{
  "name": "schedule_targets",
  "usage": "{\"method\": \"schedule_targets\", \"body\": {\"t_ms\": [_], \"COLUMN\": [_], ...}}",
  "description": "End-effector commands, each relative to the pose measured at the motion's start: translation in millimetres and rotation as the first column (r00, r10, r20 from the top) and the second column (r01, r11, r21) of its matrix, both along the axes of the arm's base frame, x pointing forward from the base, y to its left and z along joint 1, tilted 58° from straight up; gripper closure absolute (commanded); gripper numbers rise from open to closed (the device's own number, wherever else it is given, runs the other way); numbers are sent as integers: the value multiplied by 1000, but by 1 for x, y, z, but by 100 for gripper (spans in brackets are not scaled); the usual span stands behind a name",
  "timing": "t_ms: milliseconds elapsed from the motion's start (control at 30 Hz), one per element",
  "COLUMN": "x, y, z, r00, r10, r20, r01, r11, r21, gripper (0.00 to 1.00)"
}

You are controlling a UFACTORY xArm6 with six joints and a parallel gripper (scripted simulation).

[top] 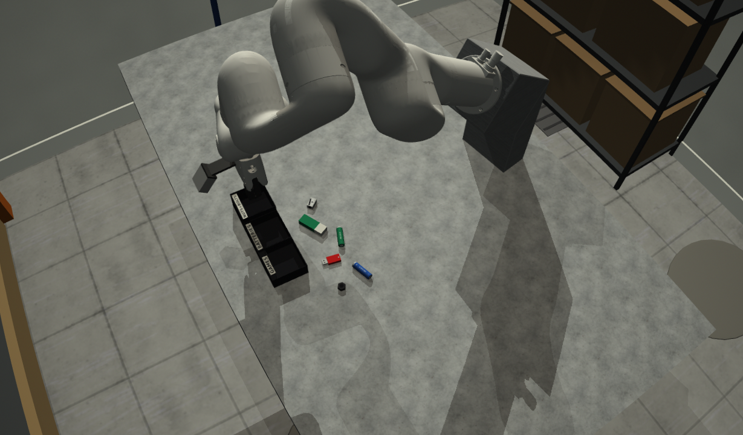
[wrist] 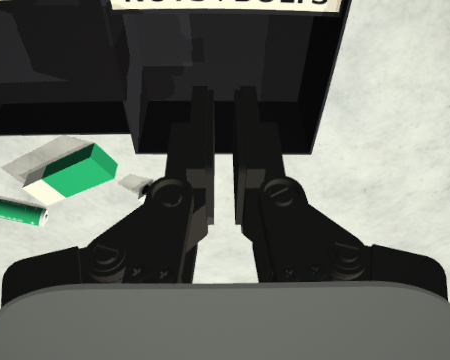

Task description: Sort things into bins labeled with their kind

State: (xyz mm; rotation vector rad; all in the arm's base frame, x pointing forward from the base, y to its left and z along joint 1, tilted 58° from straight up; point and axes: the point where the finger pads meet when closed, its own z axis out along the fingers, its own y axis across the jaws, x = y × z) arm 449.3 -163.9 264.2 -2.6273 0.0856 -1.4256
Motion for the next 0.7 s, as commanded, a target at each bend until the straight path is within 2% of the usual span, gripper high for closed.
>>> {"method": "schedule_targets", "body": {"t_ms": [0, 467, 667], "x": [12, 39, 39], "y": [1, 4, 4], "z": [-6, -23, -24], "r00": [1000, 1000, 1000], "r10": [-1, -1, -1], "r20": [3, 3, 3], "r01": [1, 1, 1], "r11": [1000, 1000, 1000], "r21": [-1, -1, -1], "gripper": [93, 93, 93]}}
